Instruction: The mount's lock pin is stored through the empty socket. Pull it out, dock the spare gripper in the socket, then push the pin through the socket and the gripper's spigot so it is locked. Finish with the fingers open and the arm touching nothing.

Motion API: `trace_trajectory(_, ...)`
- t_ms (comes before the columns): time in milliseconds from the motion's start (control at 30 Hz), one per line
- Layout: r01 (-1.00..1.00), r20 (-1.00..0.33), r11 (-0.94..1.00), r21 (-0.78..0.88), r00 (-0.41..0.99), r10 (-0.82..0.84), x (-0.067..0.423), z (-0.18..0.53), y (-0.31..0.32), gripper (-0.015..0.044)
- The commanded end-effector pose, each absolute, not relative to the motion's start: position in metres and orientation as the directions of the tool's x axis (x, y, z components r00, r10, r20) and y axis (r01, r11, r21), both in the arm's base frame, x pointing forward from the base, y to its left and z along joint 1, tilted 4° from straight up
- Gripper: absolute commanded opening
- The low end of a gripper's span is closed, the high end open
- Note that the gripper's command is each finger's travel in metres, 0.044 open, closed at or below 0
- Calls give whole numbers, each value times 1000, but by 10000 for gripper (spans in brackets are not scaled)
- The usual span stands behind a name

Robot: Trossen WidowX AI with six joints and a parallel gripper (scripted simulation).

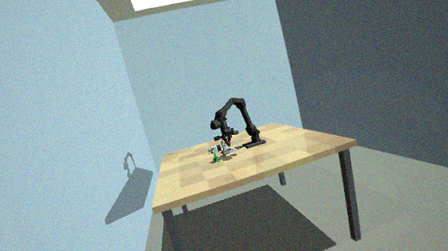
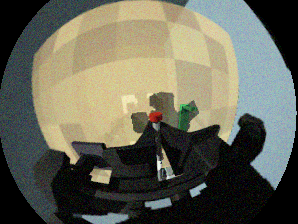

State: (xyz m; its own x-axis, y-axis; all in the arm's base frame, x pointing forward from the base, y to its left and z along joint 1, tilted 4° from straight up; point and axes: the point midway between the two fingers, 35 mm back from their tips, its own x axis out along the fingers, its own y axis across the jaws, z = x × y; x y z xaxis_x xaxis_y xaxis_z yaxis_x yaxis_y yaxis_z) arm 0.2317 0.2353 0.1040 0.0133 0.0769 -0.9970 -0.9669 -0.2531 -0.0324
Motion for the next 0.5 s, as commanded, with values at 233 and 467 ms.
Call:
trace_trajectory(233, -972, -997, -233, -35, 17, 79, 258, 111, 254, 0)
trace_trajectory(467, -975, -997, -220, -37, 20, 80, 276, 115, 266, 0)
